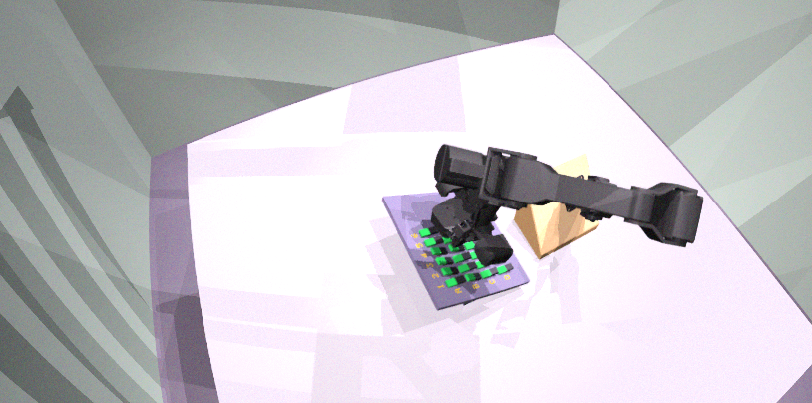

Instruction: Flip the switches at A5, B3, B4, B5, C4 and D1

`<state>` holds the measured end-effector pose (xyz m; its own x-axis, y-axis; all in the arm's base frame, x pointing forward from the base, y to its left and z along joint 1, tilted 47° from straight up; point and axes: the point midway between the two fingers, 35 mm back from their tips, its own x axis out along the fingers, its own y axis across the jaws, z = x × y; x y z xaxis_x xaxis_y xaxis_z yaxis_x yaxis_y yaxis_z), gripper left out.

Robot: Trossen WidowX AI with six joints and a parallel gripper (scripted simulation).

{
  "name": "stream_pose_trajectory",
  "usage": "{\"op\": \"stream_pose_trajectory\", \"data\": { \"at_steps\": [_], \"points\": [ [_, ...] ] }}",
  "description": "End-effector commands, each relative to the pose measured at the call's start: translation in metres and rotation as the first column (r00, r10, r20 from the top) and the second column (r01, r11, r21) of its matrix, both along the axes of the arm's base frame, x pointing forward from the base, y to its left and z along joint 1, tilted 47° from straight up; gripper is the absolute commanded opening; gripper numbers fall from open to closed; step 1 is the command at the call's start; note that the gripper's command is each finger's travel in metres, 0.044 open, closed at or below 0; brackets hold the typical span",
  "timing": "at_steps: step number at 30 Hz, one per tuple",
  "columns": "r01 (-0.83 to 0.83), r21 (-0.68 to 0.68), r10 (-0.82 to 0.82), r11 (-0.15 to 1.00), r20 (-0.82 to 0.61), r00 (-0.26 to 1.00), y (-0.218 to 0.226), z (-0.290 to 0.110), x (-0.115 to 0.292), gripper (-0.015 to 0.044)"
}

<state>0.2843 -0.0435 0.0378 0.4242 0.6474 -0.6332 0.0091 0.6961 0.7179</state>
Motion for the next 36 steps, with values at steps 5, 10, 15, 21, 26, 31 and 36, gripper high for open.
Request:
{"op": "stream_pose_trajectory", "data": {
  "at_steps": [5,10,15,21,26,31,36],
  "points": [
    [0.002,0.005,-0.002,1.0,-0.003,1.0,0.0005,-0.0005,0.0,0.0],
    [0.002,0.005,-0.002,1.0,-0.003,1.0,0.0005,-0.0005,0.0,0.0],
    [0.002,0.005,-0.002,1.0,-0.003,1.0,0.0009,-0.0008,0.0002,0.0],
    [0.002,0.005,-0.002,1.0,-0.003,1.0,0.0014,-0.0013,0.0006,0.0],
    [0.002,0.005,-0.002,1.0,-0.003,1.0,0.0018,-0.0018,0.0009,0.0],
    [0.002,0.005,-0.002,1.0,-0.003,1.0,0.0023,-0.0022,0.0012,0.0],
    [0.002,0.005,-0.002,1.0,-0.003,1.0,0.0027,-0.0026,0.0015,0.0]
  ]
}}
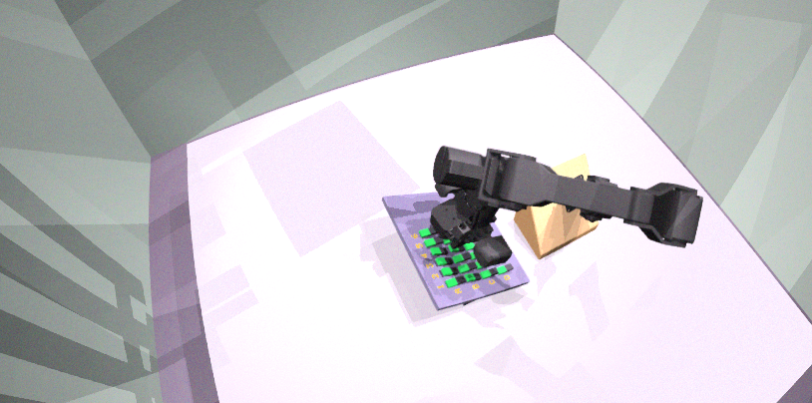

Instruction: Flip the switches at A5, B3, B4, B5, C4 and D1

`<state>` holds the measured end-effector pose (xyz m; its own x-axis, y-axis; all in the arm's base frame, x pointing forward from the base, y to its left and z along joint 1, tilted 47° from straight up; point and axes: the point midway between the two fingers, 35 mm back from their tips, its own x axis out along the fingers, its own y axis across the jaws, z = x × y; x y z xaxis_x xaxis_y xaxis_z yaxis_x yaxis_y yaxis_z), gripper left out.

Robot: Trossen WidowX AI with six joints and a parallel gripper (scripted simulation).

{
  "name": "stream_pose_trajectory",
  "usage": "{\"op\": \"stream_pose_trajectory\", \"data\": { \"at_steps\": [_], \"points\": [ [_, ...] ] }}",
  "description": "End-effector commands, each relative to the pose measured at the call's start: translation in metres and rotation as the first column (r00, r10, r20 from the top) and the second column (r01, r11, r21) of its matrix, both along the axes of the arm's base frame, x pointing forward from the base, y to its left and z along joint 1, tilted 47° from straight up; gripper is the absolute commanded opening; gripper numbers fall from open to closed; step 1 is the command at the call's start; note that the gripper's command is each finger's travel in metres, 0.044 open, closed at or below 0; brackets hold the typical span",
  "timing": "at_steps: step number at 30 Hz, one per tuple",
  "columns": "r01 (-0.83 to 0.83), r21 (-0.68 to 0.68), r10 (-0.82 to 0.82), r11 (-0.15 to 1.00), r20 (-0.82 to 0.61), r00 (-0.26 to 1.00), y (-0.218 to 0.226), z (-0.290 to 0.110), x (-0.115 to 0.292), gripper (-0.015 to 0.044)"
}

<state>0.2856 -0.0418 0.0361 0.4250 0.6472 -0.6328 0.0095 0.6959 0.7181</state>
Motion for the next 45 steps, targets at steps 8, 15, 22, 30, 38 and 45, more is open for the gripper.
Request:
{"op": "stream_pose_trajectory", "data": {
  "at_steps": [8,15,22,30,38,45],
  "points": [
    [0.001,0.005,-0.001,1.0,-0.003,1.0,0.002,-0.001,0.001,0.0],
    [0.001,0.005,-0.001,1.0,-0.003,1.0,0.002,-0.002,0.001,0.0],
    [0.001,0.005,-0.001,1.0,-0.003,1.0,0.003,-0.003,0.001,0.0],
    [0.019,0.002,-0.019,1.0,0.012,1.0,-0.038,0.036,-0.028,0.0],
    [0.02,0.002,-0.02,1.0,0.012,1.0,-0.048,0.017,-0.044,0.0],
    [0.03,0.0,-0.03,1.0,0.021,0.999,-0.038,0.003,-0.038,0.0]
  ]
}}
